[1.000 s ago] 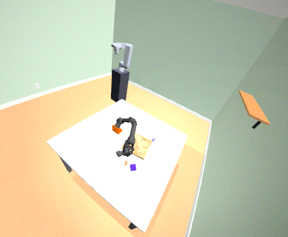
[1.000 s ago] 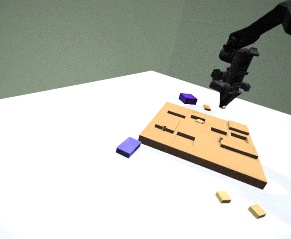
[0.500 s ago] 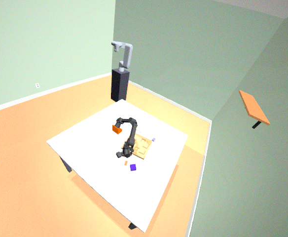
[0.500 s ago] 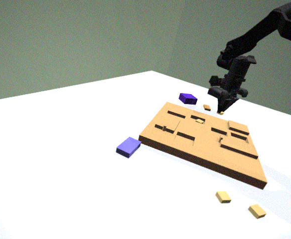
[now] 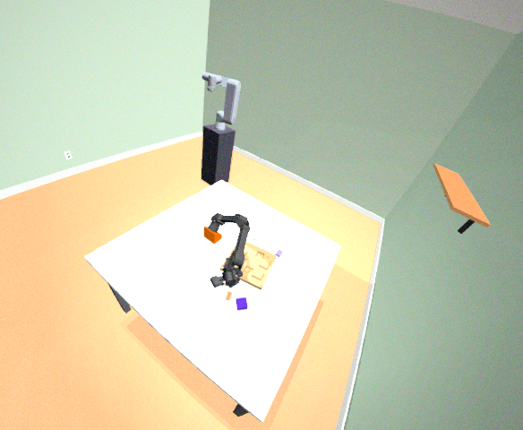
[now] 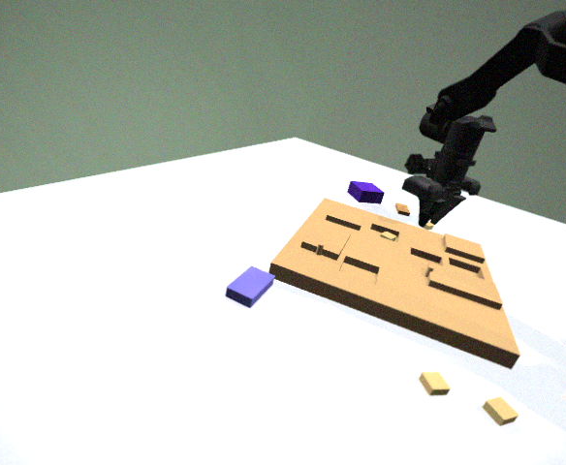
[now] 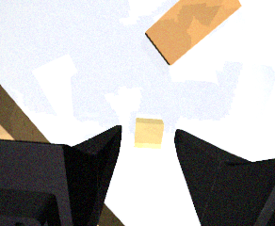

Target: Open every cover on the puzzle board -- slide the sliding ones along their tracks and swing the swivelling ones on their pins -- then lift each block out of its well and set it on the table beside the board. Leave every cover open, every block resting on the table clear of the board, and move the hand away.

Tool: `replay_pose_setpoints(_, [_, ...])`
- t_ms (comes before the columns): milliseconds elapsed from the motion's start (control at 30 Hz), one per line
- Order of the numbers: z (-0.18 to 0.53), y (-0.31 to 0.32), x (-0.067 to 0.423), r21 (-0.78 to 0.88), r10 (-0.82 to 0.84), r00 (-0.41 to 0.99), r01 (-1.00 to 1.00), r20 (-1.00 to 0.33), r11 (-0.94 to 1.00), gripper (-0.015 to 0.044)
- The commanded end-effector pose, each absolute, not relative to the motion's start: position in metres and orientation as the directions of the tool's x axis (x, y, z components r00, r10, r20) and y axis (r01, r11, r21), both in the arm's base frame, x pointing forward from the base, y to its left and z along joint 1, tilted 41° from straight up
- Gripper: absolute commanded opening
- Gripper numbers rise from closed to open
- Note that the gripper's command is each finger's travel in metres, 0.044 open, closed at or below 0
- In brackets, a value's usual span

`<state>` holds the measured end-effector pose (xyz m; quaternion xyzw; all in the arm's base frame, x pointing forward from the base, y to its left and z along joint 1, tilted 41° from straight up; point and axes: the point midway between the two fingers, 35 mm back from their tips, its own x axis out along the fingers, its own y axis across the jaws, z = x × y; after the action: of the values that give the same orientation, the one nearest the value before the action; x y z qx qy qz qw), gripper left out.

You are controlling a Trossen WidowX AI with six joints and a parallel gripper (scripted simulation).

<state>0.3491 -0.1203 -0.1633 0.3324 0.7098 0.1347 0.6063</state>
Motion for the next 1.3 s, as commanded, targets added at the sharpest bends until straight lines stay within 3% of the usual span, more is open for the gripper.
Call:
replay_pose_setpoints(0, [-0.163,-0.121,0.349,0.594,0.634,-0.043,0.307,-0.772,0.744,0.0290])
replay_pose_setpoints(200, [-0.161,-0.122,0.350,0.594,0.634,-0.043,0.308,-0.772,0.744,0.0440])
replay_pose_setpoints(1067, [-0.104,-0.170,0.351,0.593,0.635,-0.040,0.315,-0.771,0.741,0.0440])
replay_pose_setpoints(1267, [-0.088,-0.152,0.361,0.597,0.633,-0.039,0.290,-0.773,0.748,0.0283])
